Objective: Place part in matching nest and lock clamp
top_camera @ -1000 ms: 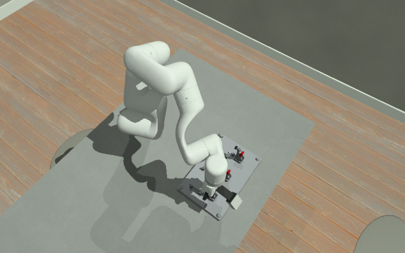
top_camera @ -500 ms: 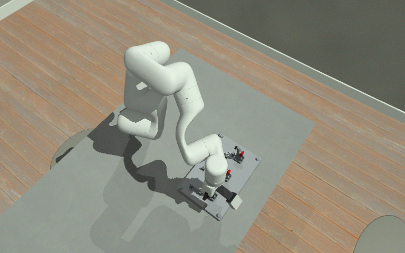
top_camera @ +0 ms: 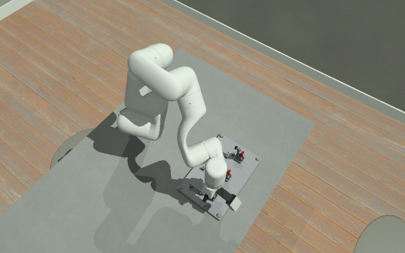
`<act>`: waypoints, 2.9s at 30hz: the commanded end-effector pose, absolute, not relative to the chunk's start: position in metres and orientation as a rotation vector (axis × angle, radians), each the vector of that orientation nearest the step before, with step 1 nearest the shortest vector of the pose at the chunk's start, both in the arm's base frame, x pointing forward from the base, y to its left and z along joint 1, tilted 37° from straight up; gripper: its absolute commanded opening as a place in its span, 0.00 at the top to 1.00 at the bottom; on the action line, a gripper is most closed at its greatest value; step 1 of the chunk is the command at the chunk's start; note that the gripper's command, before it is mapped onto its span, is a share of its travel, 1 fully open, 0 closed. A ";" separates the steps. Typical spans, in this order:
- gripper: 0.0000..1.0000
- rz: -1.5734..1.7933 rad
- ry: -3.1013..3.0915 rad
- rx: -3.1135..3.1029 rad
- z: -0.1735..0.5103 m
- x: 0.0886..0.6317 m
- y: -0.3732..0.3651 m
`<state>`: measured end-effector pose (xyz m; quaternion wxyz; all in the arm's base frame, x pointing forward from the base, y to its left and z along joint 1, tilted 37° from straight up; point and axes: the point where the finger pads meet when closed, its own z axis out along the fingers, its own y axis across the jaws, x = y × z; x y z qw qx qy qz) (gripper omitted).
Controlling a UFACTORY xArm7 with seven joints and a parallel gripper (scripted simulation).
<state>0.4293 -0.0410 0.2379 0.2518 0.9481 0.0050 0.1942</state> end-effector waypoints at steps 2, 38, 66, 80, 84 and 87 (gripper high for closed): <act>0.53 0.533 0.016 2.578 0.232 0.435 -0.044; 1.00 0.533 0.016 2.578 0.231 0.435 -0.045; 1.00 0.533 0.016 2.578 0.231 0.436 -0.045; 1.00 0.533 0.016 2.578 0.233 0.439 -0.044; 1.00 0.533 0.016 2.578 0.234 0.442 -0.044; 1.00 0.533 0.016 2.578 0.235 0.444 -0.044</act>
